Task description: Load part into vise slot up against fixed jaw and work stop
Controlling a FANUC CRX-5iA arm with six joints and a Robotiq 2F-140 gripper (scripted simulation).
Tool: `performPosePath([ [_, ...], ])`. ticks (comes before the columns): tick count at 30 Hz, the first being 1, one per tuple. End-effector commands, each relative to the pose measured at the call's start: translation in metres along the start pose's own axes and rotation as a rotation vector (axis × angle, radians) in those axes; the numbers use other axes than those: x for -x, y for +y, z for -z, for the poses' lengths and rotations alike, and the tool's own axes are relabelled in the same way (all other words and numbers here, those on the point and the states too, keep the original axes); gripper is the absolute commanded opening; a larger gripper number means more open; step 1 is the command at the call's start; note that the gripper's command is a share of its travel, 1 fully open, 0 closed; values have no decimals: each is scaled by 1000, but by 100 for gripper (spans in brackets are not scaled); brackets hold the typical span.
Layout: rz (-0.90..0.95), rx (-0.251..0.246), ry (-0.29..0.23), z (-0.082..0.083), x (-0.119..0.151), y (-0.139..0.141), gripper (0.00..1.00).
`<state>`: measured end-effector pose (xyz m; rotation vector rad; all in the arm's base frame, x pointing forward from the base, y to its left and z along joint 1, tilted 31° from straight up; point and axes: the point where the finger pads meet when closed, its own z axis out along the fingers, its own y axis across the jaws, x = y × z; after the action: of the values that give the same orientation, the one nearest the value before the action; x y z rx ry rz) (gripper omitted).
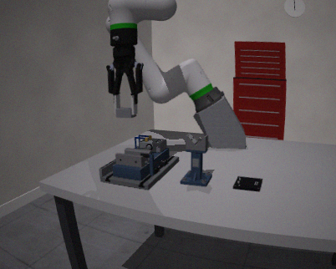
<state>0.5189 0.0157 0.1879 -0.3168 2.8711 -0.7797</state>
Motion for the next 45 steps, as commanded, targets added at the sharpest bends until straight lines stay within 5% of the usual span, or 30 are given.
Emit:
performPosePath([
  [1,0,0,0,0,0,0,0],
  [31,0,1,-1,-9,0,0,0],
  [45,0,1,-1,-30,1,0,0],
])
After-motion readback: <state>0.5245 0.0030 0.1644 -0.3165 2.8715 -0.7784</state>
